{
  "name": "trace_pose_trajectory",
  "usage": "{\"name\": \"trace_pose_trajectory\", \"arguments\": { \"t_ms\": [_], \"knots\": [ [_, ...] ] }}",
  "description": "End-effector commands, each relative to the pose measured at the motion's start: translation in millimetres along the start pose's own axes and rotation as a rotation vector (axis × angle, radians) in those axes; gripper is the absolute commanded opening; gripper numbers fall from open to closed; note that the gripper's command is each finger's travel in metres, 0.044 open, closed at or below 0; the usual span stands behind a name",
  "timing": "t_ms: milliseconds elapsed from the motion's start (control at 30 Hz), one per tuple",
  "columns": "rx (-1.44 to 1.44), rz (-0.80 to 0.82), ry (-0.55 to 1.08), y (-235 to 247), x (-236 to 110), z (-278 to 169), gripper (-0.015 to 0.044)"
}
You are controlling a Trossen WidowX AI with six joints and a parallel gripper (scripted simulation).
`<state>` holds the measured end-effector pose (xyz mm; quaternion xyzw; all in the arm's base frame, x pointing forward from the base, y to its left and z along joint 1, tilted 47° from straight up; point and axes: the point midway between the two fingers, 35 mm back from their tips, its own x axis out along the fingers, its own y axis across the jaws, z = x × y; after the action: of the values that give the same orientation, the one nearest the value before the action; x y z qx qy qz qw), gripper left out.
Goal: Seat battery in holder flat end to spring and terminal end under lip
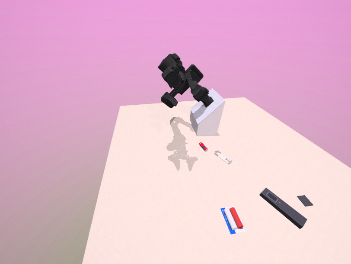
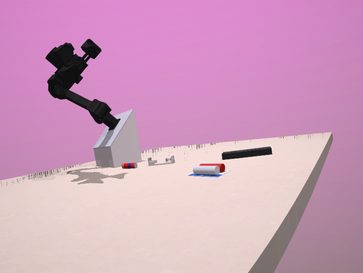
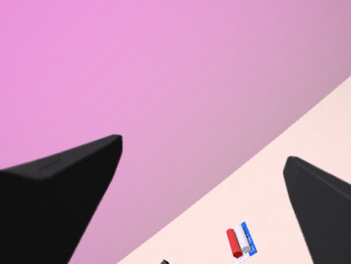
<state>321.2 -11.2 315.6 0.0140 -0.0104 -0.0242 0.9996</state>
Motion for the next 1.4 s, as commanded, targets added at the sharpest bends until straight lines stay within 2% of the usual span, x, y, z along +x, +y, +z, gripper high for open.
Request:
{"name": "trace_pose_trajectory", "arguments": {
  "t_ms": [0, 67, 200, 333, 467, 600, 667, 1367],
  "knots": [
    [-0.004, -0.007, 0.012, -1, 2, -3, 0.0374],
    [-0.043, -0.063, 0.112, -10, 12, -32, 0.0321],
    [-0.195, -0.211, 0.431, -38, 26, -120, 0.0224],
    [-0.389, -0.317, 0.761, -66, 13, -201, 0.0224],
    [-0.620, -0.373, 1.096, -91, -22, -267, 0.0224],
    [-0.884, -0.370, 1.427, -114, -67, -312, 0.0224],
    [-0.974, -0.355, 1.532, -120, -83, -322, 0.0224],
    [-0.984, -0.352, 1.546, -138, -82, -339, 0.0224]
  ]
}}
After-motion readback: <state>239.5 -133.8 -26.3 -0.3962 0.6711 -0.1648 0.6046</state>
